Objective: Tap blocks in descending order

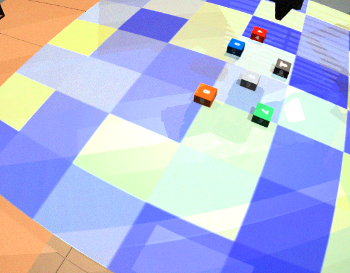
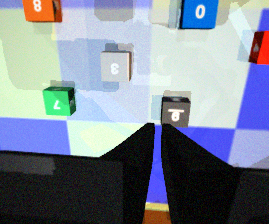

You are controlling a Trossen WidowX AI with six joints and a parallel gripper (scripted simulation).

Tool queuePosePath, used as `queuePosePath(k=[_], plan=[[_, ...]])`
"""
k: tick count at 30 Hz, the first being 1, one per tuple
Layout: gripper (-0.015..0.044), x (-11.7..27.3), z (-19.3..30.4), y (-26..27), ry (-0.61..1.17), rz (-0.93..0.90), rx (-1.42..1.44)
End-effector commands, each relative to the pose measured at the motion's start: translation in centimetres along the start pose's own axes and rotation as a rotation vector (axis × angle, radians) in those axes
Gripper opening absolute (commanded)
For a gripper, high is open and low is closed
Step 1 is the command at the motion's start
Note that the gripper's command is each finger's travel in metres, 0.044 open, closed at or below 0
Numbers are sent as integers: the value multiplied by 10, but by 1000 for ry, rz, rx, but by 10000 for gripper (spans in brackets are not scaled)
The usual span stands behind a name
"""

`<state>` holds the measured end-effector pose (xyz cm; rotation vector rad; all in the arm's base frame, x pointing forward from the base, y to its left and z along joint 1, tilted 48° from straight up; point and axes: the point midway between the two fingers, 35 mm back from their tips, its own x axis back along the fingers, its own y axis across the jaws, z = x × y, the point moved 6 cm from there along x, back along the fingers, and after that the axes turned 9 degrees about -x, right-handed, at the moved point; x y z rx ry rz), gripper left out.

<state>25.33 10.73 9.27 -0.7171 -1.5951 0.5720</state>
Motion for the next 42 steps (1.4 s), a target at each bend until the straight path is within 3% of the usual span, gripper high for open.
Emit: queuePosePath(k=[1, 10, 15, 21, 42], plan=[[20, 3, -21, 41, 9, 1, 6], [20, -7, -54, 141, 6, -4, 2], [20, -10, -55, 143, 6, -4, 2], [20, -86, -55, 143, 5, 0, 1], [20, -112, -54, 142, 4, 1, 1]])
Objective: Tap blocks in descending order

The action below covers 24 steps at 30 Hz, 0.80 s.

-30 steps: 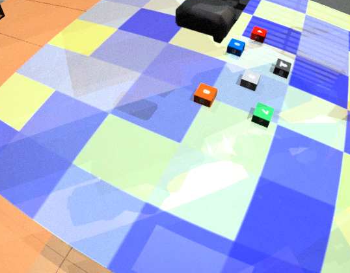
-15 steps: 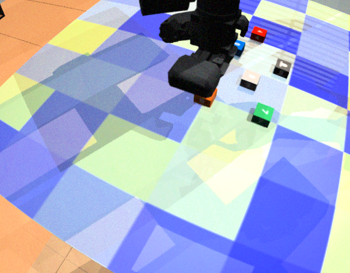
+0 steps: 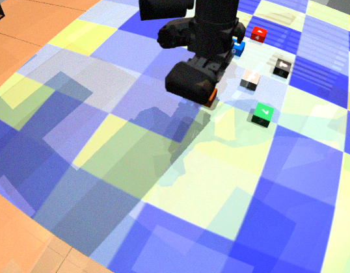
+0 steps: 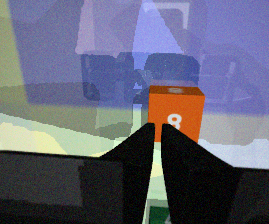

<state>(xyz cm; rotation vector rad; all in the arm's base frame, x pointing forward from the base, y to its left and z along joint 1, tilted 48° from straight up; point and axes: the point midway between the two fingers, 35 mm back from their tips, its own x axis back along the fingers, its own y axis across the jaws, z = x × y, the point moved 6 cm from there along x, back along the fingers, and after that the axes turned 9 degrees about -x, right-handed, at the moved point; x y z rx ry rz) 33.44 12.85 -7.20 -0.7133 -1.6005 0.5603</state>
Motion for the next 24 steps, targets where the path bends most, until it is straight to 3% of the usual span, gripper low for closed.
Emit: queuePosePath(k=[1, 13, 16, 21, 24], plan=[[20, -10, 1, -1, 5, 11, 7], [20, -16, 2, -1, 5, 12, 7], [20, 11, 1, 0, 5, 9, 6], [20, 17, 1, 0, 5, 9, 7], [20, 57, -1, 2, 2, 1, 7]])
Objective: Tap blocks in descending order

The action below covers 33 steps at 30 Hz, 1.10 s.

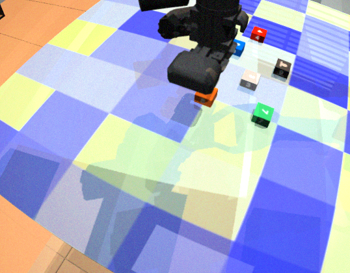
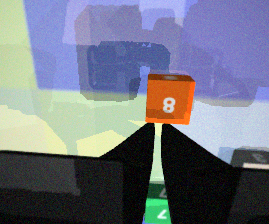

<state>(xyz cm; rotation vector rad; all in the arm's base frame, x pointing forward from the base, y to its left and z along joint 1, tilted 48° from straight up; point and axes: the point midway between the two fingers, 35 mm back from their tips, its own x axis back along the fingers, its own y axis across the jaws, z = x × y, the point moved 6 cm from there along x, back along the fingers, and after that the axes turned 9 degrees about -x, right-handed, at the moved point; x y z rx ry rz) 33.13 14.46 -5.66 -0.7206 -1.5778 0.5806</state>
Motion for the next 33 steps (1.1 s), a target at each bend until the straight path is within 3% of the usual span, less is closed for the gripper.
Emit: queuePosePath(k=[1, 3, 8, 18, 23, 25, 29, 33], plan=[[20, 51, -1, 1, -8, -17, -8], [20, 71, 0, 0, -6, -14, -7], [20, 73, 2, -1, -6, -14, -7], [20, 73, 104, -22, -1, -15, -2], [20, 72, 112, -25, -1, -14, -2], [20, 61, 111, -24, -1, -14, -1], [20, 0, 110, -24, -2, -12, -2], [20, -10, 111, -25, -2, -10, -3]])
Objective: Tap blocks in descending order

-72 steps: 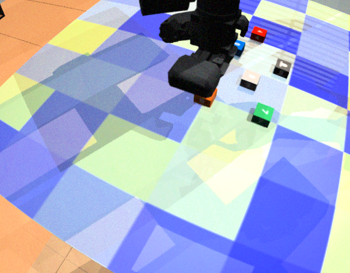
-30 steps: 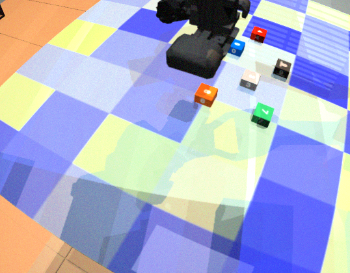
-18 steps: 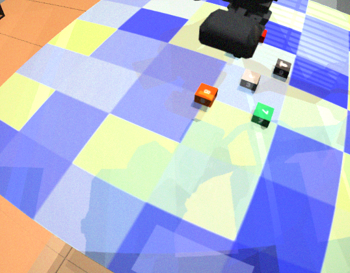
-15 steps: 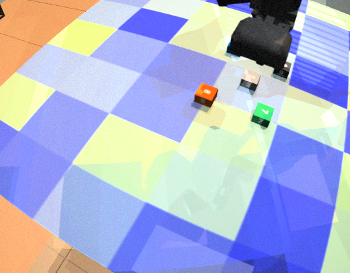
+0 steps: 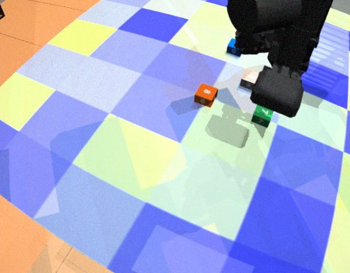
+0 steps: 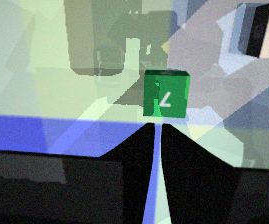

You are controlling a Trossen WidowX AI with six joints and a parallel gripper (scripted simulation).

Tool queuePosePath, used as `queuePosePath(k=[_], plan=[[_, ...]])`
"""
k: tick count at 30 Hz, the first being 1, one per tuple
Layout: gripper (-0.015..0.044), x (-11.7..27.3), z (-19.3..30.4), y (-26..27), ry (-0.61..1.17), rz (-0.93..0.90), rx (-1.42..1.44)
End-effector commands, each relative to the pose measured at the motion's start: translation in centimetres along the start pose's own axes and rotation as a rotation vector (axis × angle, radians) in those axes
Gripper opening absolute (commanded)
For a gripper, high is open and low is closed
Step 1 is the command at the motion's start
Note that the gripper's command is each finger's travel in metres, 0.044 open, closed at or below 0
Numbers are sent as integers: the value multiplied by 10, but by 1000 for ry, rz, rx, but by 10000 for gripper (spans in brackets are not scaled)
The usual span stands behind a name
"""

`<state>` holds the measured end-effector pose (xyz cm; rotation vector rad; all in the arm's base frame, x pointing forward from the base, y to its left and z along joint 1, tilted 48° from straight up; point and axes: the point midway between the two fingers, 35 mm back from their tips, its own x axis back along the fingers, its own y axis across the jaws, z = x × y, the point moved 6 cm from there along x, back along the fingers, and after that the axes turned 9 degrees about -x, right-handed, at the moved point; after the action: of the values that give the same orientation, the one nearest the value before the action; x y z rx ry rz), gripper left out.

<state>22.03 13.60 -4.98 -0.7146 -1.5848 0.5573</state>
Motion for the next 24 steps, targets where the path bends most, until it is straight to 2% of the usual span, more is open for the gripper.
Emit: queuePosePath(k=[1, 24], plan=[[20, -15, 3, -1, -5, 8, 9], [20, -45, 2, -2, -6, 10, 9]])
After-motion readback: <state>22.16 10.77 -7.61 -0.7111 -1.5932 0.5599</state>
